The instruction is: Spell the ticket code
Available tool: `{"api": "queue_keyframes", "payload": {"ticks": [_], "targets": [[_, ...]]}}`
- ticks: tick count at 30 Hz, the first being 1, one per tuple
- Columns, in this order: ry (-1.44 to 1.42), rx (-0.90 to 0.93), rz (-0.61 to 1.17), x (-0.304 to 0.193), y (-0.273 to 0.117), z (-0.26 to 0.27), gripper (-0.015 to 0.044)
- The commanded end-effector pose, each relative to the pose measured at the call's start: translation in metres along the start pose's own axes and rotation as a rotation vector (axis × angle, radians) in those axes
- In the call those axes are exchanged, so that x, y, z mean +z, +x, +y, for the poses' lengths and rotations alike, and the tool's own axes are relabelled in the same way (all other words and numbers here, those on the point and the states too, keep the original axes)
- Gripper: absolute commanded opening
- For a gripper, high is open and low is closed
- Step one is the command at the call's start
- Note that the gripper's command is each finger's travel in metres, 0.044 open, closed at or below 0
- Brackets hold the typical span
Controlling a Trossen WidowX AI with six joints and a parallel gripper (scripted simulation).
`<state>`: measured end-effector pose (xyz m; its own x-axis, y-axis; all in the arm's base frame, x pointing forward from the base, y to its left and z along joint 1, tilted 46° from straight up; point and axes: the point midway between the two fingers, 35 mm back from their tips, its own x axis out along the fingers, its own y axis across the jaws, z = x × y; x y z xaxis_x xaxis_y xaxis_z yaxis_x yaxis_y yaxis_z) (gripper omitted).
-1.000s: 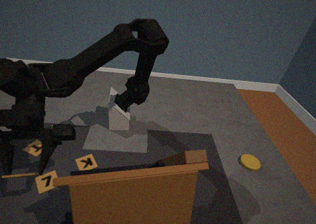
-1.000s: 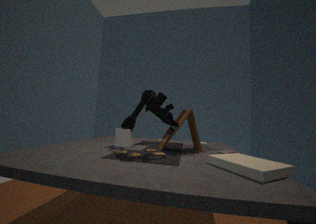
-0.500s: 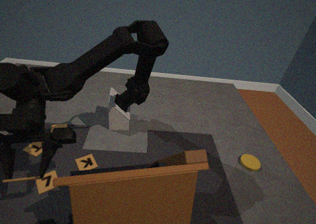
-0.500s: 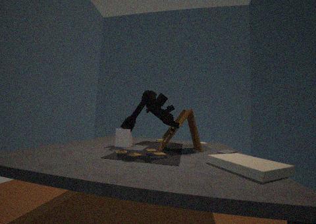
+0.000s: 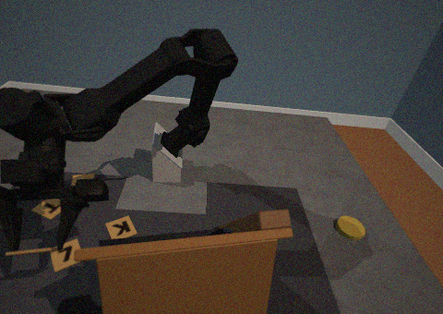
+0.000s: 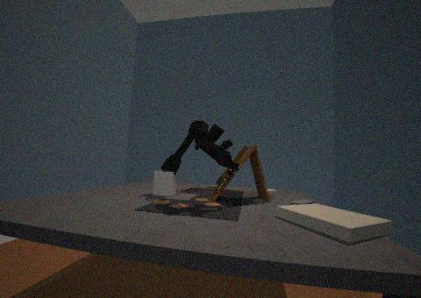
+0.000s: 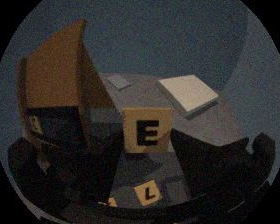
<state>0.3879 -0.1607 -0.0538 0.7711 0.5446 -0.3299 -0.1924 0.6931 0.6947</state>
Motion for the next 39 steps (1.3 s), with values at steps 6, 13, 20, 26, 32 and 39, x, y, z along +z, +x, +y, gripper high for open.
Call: {"api": "queue_keyframes", "payload": {"ticks": [6,13,20,26,32,39], "targets": [[0.006,-0.004,0.002,-0.002,0.000,0.005,0.0000],[0.006,-0.004,0.002,-0.003,0.000,0.008,0.0000],[0.006,-0.004,0.002,-0.003,0.000,0.012,0.0000],[0.007,-0.004,0.002,-0.004,0.000,0.015,0.0000],[0.007,-0.004,0.002,-0.004,0.000,0.018,0.0000],[0.007,-0.004,0.002,-0.004,0.000,0.021,0.0000]]}}
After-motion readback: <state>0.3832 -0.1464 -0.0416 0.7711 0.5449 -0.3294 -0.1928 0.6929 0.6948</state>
